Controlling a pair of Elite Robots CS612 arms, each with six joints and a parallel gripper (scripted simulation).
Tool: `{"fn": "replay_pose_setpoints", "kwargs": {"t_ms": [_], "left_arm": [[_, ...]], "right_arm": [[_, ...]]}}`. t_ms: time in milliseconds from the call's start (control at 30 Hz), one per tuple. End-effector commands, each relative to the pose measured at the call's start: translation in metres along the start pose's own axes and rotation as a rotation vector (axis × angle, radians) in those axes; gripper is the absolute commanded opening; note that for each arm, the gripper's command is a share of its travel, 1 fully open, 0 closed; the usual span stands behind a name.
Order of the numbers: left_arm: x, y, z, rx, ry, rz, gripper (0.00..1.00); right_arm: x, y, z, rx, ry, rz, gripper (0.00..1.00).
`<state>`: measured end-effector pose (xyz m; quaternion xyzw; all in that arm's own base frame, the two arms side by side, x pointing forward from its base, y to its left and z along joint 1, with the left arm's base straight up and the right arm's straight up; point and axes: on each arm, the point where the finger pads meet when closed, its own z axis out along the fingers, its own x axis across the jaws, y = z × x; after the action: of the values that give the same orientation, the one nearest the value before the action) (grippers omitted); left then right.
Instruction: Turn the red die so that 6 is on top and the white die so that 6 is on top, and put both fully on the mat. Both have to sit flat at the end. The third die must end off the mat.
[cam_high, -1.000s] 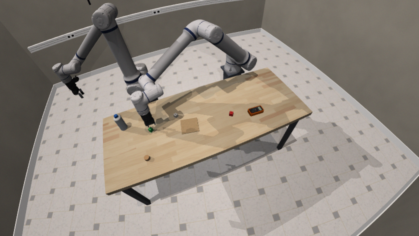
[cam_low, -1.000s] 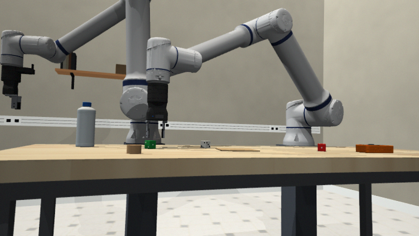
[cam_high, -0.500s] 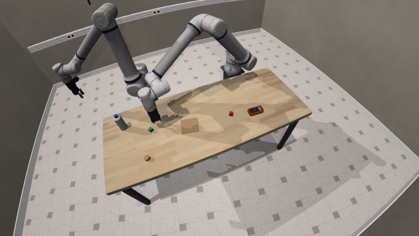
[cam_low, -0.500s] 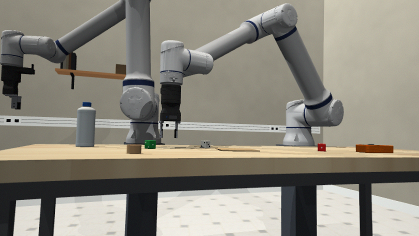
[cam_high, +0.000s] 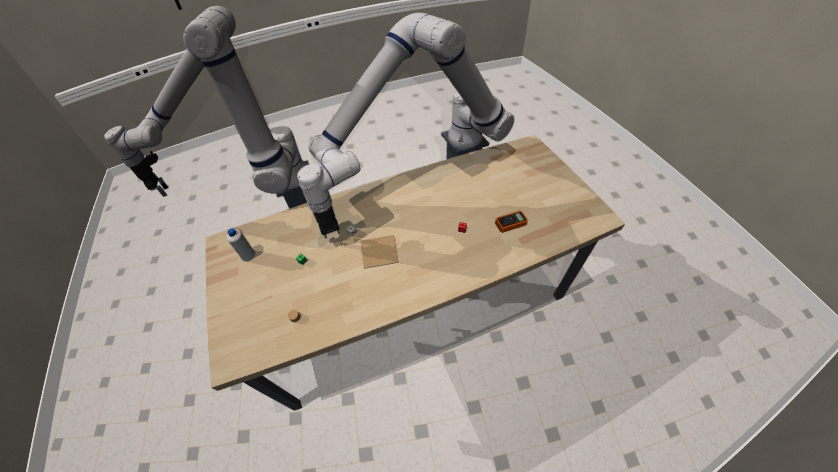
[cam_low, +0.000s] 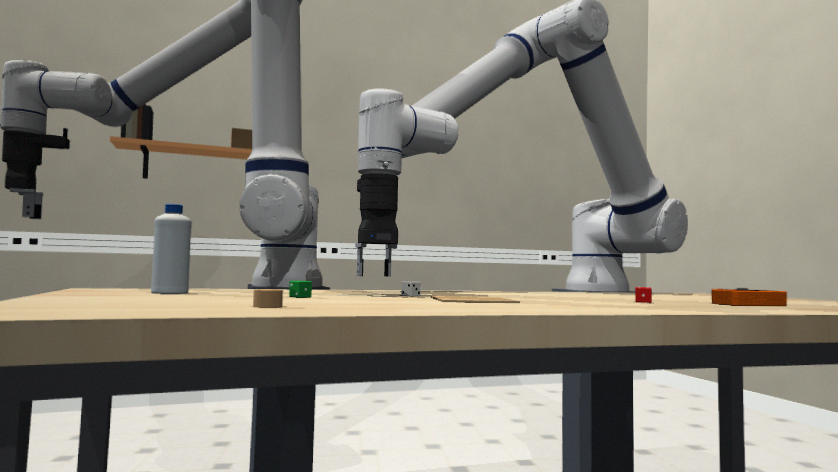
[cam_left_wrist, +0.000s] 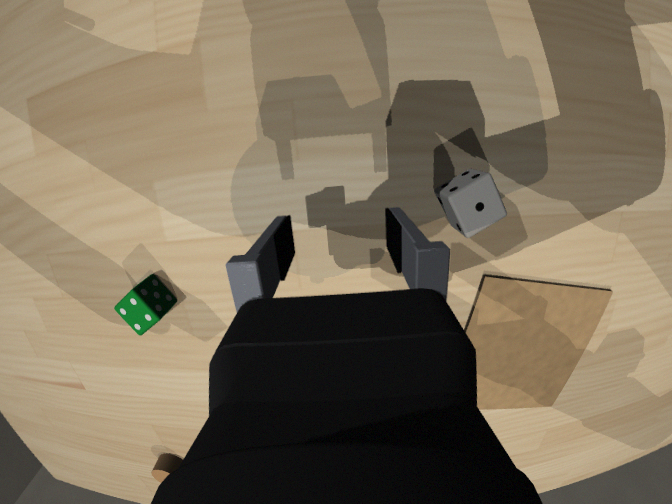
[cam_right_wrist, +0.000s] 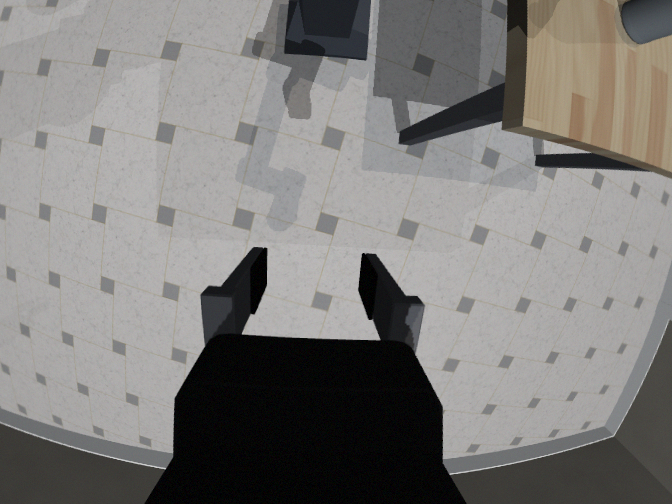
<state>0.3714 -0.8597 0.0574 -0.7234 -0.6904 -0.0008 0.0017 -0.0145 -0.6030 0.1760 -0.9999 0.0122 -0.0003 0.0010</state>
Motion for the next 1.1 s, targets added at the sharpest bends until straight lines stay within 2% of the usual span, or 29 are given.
{"fn": "replay_pose_setpoints", "kwargs": {"t_ms": [0, 433, 1067], "left_arm": [[0.017, -0.004, -0.002, -0.001, -0.003, 0.0, 1.0], [0.072, -0.018, -0.002, -0.001, -0.003, 0.0, 1.0], [0.085, -0.021, -0.002, -0.001, -0.003, 0.0, 1.0]], "right_arm": [[0.0, 0.001, -0.001, -0.002, 0.0, 0.0, 1.0], [0.0, 0.001, -0.001, -0.002, 0.0, 0.0, 1.0], [0.0, 0.001, -0.001, -0.002, 0.0, 0.0, 1.0]]}}
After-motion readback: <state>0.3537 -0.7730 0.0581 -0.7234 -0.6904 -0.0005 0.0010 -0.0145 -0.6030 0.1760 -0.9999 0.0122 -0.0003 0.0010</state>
